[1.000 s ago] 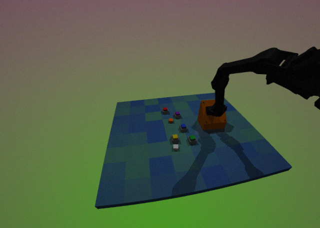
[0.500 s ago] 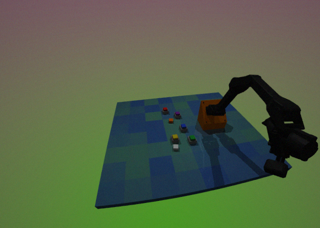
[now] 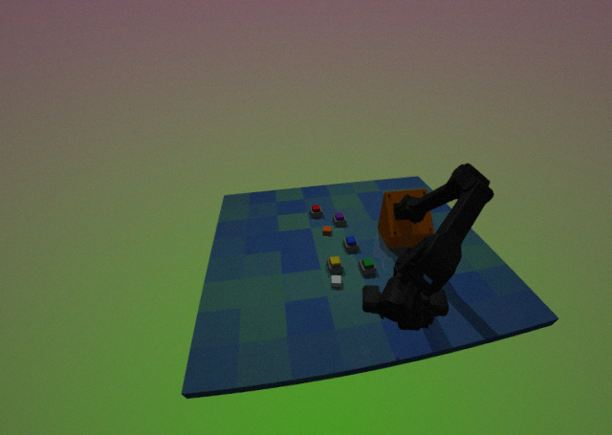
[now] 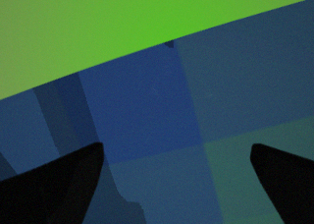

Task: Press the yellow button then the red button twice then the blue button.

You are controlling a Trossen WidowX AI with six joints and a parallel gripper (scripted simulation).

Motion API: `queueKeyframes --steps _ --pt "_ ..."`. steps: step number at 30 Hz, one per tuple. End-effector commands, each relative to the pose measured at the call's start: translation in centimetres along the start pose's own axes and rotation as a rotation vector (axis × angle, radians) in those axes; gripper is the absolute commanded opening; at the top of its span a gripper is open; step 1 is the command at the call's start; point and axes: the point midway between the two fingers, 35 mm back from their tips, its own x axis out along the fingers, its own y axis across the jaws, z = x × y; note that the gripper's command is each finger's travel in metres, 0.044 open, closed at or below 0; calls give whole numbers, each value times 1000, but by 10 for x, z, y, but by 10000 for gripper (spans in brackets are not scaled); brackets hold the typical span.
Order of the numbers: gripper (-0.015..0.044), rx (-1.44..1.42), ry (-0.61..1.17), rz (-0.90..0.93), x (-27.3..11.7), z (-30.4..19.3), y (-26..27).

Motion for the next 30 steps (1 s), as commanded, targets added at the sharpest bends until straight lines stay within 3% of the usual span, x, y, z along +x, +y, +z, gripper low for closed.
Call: queueKeyframes --steps 1,8,14,20,26,30 --pt "400 270 36 -44 2 -41 -59" --pt "400 769 29 -108 -16 -134 -141" --pt "400 1192 -43 -120 -39 -220 -173" --pt "400 1254 -59 -118 -42 -233 -175" --pt "242 1253 -61 -116 17 -234 -183" --pt "138 1253 -61 -116 19 -234 -183"
